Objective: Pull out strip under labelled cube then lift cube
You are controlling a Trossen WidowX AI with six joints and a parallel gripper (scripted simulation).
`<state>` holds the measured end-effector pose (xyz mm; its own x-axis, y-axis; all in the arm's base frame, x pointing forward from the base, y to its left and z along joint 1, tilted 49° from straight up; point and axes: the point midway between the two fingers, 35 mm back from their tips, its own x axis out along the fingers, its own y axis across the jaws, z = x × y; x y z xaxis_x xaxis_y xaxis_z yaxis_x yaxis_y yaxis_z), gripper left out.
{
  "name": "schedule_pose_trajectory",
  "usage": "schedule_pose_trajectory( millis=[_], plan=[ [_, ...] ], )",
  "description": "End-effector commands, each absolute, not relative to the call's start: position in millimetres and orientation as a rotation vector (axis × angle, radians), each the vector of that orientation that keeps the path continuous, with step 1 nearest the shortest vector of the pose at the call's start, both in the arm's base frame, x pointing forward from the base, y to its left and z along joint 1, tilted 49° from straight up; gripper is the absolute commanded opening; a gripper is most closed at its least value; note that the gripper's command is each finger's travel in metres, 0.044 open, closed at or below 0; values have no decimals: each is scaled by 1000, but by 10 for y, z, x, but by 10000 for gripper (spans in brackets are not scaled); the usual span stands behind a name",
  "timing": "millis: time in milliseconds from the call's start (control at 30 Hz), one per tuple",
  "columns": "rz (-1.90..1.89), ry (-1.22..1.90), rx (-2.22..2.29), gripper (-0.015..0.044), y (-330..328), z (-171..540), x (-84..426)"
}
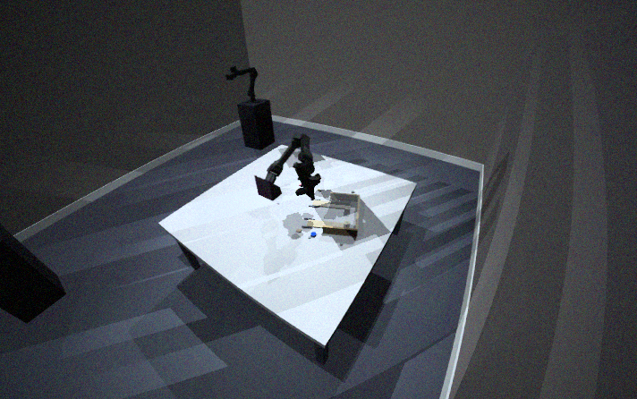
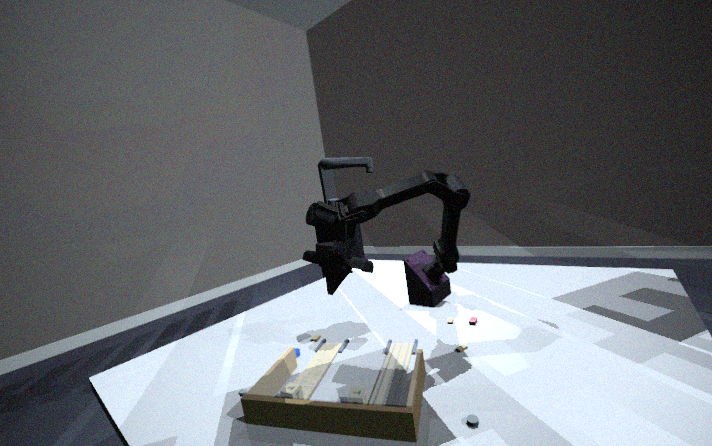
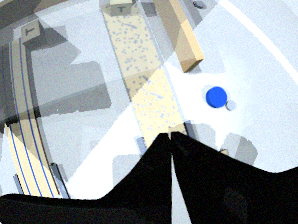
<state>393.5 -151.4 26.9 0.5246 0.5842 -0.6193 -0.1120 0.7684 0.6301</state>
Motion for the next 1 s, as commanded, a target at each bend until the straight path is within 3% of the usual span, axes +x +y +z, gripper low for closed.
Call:
schedule_pose_trajectory(
  millis=[0,333,967],
  plan=[
    [546,1035,506,0,-1442,24,4056],
    [849,1221,371,0,-1199,-508,4146],
    [854,1224,368,0,-1045,-652,4185]
  ],
)
